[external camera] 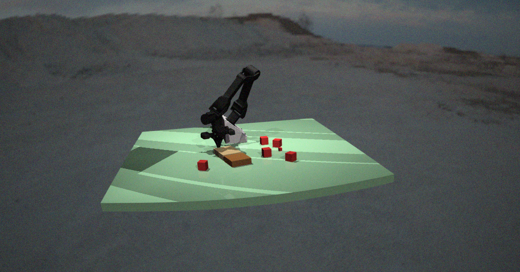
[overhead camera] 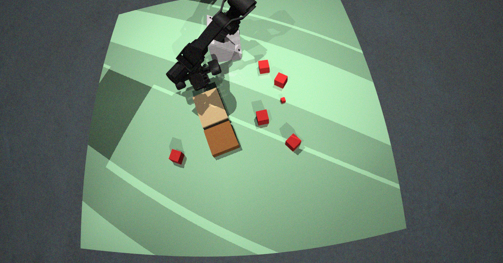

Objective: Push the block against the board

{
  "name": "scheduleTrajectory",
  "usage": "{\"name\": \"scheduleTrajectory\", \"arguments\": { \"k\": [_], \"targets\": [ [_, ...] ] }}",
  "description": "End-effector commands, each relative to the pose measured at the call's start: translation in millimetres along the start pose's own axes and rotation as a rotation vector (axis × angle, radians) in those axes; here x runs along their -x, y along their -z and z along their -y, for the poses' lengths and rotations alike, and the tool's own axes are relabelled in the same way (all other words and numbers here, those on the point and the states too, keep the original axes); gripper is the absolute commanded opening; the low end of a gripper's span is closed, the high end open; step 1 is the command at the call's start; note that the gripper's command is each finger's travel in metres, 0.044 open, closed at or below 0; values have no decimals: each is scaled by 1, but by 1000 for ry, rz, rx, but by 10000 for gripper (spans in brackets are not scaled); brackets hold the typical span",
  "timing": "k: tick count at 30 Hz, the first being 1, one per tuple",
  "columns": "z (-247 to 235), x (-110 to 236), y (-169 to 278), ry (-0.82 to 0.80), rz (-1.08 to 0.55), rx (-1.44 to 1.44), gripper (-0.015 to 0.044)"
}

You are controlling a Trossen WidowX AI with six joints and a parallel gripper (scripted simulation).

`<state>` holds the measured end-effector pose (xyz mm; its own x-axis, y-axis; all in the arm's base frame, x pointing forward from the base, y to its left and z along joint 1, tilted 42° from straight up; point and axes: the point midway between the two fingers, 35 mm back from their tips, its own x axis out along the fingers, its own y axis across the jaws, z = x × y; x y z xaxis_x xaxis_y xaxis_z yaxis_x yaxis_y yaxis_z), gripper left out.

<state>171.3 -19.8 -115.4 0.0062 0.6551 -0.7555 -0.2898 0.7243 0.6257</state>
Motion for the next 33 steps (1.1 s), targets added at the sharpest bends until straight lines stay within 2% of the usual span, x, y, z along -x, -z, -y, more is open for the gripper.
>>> {"name": "scheduleTrajectory", "arguments": {
  "k": [1, 8, 13, 16, 19, 21, 24, 33],
  "targets": [
    [-3, -1, 6, -5, -7, -1, 0],
    [0, 55, 1, -3, -8, -1, 0],
    [0, 55, -1, -2, -8, -1, 0],
    [1, 54, -23, -2, -7, -4, 0],
    [1, 54, -25, -3, -7, -5, 0],
    [1, 41, -26, -2, -6, -5, 0],
    [0, 1, -25, -6, -5, -4, 0],
    [0, -1, -27, -6, -5, -4, 0]
  ]
}}
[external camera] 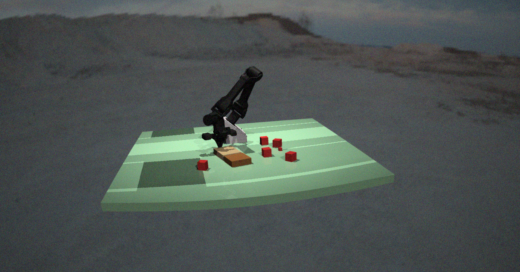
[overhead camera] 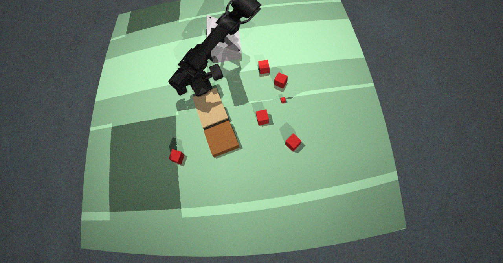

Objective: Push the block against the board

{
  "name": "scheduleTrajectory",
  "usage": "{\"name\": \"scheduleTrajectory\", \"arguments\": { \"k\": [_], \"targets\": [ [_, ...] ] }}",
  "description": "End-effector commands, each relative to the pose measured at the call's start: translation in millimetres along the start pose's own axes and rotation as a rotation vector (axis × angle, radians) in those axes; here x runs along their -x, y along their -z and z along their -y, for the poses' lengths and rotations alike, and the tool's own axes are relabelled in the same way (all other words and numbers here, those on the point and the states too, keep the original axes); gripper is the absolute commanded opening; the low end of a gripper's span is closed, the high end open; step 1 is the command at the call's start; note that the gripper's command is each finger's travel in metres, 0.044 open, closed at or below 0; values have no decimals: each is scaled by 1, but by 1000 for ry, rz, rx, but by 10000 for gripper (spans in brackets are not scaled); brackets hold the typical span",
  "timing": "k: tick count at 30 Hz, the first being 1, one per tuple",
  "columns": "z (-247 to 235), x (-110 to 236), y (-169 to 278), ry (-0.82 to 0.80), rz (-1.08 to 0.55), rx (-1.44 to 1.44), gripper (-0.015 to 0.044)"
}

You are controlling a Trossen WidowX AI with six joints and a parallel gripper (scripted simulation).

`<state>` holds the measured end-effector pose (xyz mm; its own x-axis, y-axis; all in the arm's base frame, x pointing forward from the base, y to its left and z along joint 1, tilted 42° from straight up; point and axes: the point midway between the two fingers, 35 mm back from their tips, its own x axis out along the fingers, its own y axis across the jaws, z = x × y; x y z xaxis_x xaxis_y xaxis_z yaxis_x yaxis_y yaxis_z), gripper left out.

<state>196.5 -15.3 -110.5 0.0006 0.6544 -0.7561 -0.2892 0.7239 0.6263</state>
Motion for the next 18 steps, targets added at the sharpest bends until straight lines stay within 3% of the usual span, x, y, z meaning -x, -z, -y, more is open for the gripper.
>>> {"name": "scheduleTrajectory", "arguments": {
  "k": [1, 18],
  "targets": [
    [-1, -2, -2, -5, 0, -4, 0],
    [2, -1, -22, -2, 1, -3, 0]
  ]
}}
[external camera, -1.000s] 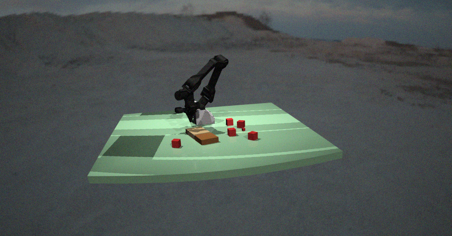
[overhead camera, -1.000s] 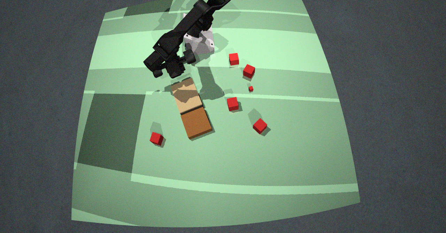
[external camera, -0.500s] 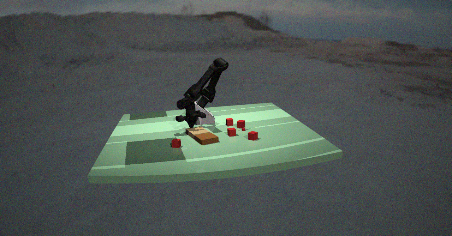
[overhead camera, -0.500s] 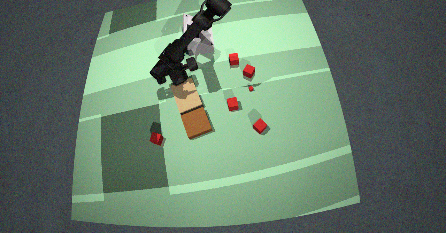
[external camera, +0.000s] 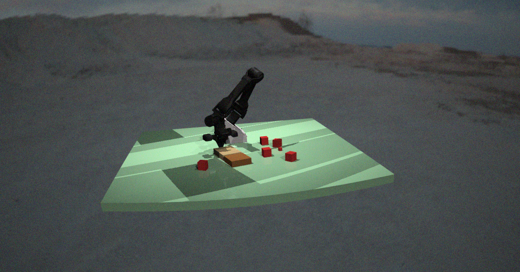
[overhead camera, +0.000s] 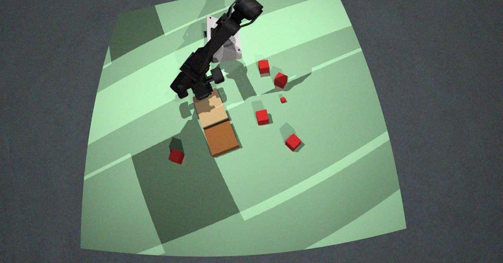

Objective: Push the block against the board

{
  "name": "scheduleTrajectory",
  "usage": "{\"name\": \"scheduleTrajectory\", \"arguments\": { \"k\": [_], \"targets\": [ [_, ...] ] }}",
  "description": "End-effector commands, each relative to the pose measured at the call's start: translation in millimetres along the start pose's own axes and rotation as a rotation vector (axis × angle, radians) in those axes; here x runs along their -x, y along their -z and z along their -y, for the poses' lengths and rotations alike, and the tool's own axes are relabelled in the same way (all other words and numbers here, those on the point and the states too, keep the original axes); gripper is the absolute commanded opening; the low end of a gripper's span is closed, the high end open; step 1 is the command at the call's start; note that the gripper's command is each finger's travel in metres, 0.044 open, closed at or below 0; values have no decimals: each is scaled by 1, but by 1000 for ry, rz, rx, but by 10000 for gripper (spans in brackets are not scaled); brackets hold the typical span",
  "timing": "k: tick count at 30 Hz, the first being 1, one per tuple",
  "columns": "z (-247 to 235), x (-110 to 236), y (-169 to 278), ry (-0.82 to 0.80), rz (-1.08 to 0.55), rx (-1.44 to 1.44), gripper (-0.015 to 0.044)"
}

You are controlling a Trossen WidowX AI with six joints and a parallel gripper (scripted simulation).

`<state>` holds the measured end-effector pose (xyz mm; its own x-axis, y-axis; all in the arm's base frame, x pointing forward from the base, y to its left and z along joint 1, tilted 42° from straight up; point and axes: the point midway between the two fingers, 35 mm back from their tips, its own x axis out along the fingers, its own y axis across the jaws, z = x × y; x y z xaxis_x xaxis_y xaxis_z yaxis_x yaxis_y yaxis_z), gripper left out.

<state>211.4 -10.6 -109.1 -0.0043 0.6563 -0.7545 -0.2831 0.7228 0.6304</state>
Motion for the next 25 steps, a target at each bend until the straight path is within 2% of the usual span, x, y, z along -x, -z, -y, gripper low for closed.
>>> {"name": "scheduleTrajectory", "arguments": {
  "k": [1, 14, 25],
  "targets": [
    [1, 1, -8, 2, 5, 3, 0],
    [2, 1, -23, 2, 6, 3, 0],
    [3, 1, -10, 3, 5, 3, 0]
  ]
}}
